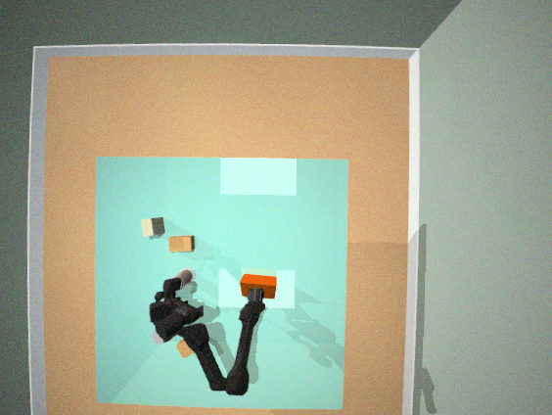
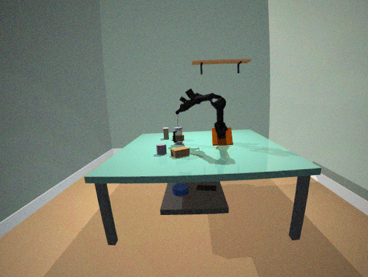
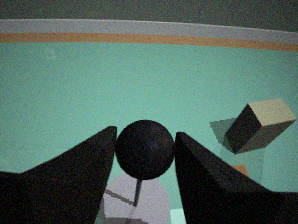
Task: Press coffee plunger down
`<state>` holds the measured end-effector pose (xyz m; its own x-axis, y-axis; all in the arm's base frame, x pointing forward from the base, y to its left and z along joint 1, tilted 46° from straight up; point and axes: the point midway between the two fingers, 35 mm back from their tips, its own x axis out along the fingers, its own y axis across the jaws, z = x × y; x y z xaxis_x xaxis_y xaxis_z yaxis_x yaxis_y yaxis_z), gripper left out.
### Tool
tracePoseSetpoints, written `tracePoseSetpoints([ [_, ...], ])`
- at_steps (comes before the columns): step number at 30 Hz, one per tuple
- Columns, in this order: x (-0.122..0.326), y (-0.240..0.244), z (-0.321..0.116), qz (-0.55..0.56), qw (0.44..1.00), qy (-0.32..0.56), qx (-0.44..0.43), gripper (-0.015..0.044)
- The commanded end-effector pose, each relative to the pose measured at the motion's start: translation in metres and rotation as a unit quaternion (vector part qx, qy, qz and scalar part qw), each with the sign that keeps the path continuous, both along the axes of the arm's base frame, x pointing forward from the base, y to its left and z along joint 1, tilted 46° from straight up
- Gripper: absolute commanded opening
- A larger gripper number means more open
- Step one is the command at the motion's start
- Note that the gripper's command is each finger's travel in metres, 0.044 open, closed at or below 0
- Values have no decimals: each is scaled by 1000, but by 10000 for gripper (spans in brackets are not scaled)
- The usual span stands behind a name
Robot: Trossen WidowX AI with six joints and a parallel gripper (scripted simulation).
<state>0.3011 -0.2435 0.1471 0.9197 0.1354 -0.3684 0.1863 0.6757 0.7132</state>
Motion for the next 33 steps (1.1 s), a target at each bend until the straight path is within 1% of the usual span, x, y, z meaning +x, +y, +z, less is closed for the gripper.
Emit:
tracePoseSetpoints([
  [1, 2, 4, -5, 1, 1000, 3, 1, 124],
  [33, 16, 36, -45, 2, 1000, 5, 0, 124],
])
